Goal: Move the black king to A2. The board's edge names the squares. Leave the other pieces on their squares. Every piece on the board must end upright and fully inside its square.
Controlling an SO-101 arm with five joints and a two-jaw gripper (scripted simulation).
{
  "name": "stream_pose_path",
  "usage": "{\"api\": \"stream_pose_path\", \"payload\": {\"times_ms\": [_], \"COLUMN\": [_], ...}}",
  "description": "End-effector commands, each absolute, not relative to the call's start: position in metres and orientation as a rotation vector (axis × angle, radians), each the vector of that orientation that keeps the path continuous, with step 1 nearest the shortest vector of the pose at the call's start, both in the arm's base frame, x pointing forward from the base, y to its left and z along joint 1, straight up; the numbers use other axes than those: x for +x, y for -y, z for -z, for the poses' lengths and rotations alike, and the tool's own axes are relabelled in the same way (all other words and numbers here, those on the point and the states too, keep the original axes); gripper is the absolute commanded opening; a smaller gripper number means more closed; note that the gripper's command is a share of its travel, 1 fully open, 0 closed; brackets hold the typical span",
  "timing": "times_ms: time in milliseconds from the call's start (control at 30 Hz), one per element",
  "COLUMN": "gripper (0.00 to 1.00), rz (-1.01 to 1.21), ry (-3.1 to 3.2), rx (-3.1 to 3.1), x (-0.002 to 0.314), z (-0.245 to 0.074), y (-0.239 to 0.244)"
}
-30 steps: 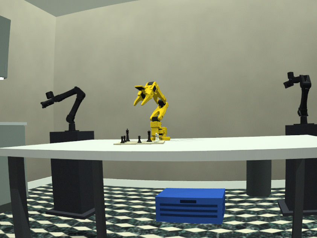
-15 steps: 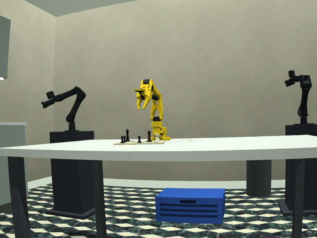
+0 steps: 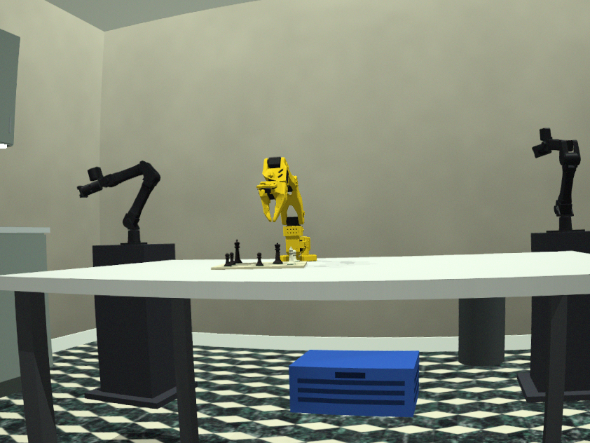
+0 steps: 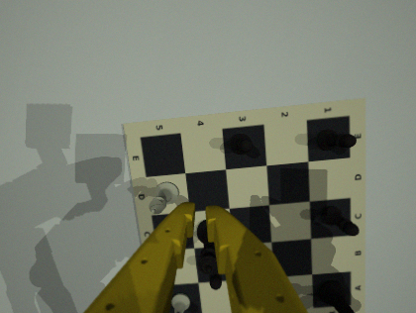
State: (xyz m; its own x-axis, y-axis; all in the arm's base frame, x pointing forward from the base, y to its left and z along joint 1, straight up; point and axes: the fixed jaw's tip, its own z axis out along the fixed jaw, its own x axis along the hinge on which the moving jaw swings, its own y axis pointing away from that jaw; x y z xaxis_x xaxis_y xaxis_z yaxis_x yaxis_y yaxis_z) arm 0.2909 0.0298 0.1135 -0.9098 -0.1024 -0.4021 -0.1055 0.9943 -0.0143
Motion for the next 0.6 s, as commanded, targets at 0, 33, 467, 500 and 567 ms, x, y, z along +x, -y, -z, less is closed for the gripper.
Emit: {"api": "stream_pose_path", "payload": {"times_ms": [0,33,467,500,567], "gripper": [0.00,0.00,0.00,0.00,0.00], "rz": [-0.018,-0.019,-0.019,-0.019,-0.019], "ry": [-2.759,-2.760,-2.761,-2.761,-2.761], "rx": [-0.156,-0.157,-0.159,-0.159,-0.159], "x": [0.2941,0.2943,0.2945,0.2945,0.2945], "z": [-0.1090,-0.1084,-0.1077,-0.1077,-0.1077], "y": [-0.0347,-0.0350,-0.0354,-0.0354,-0.0354]}}
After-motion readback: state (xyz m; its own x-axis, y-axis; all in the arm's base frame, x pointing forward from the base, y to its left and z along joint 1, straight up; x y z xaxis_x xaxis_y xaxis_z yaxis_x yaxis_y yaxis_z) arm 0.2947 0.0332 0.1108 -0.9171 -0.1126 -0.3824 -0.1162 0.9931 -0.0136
